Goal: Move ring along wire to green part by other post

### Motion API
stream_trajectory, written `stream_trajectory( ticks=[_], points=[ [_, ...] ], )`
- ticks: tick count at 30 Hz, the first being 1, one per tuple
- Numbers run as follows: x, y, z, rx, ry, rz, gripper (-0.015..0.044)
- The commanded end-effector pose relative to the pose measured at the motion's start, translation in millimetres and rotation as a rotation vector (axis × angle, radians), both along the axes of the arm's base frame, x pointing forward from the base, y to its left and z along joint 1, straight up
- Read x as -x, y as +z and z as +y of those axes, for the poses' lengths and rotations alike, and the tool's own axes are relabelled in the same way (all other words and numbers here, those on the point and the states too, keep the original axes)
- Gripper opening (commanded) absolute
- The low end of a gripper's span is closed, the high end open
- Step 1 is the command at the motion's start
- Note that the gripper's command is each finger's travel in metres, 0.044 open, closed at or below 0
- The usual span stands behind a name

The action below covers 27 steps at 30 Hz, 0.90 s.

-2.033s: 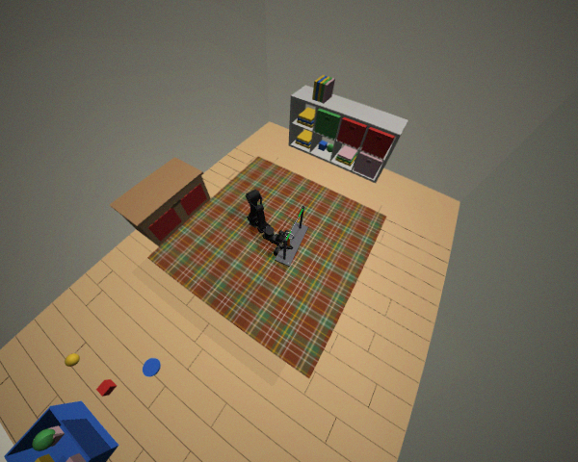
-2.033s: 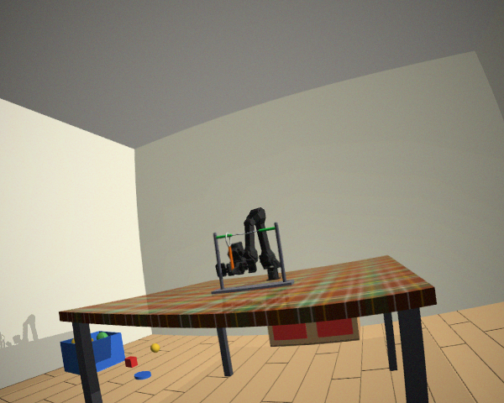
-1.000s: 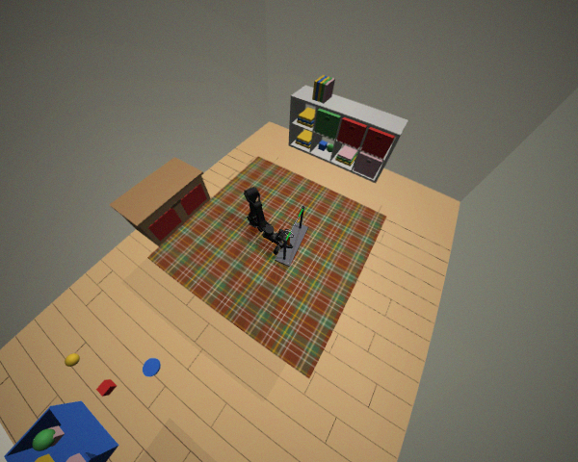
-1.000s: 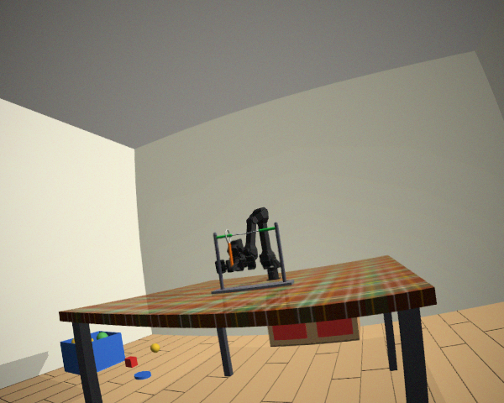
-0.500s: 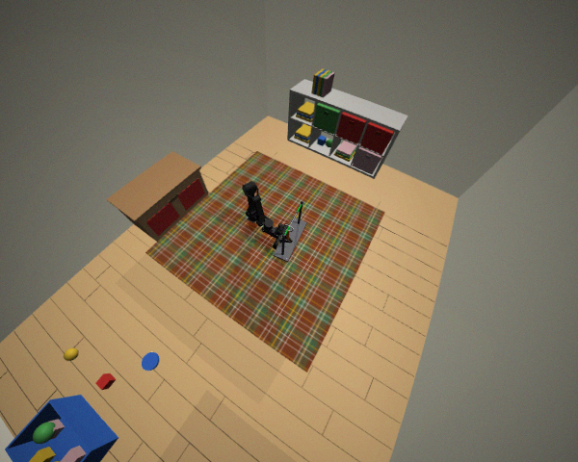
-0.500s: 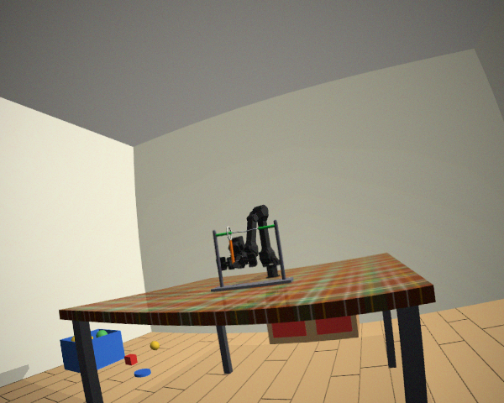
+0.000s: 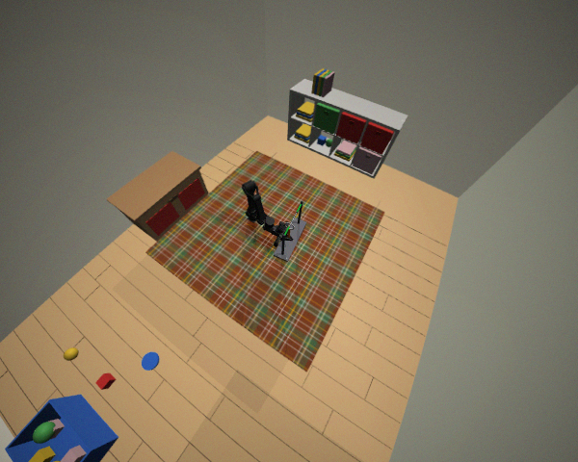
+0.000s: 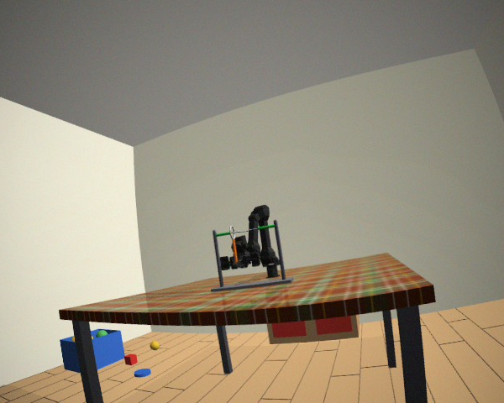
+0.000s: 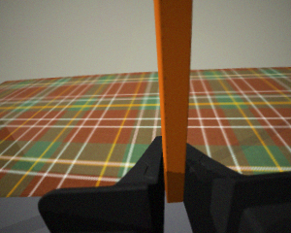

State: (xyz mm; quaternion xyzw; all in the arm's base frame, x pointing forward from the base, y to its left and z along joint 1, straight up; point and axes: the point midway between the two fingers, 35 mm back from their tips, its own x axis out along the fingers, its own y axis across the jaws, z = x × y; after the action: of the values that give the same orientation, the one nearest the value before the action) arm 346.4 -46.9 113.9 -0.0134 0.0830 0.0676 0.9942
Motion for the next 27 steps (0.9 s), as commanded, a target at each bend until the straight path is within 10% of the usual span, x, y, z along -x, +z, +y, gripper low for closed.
stream_trajectory(
  ticks=[1, 27],
  points=[
    [2, 0, 5, 0.000, 0.000, 0.000, -0.0150],
    [4, 0, 23, 0.050, 0.004, -0.004, -0.0150]
  ],
)
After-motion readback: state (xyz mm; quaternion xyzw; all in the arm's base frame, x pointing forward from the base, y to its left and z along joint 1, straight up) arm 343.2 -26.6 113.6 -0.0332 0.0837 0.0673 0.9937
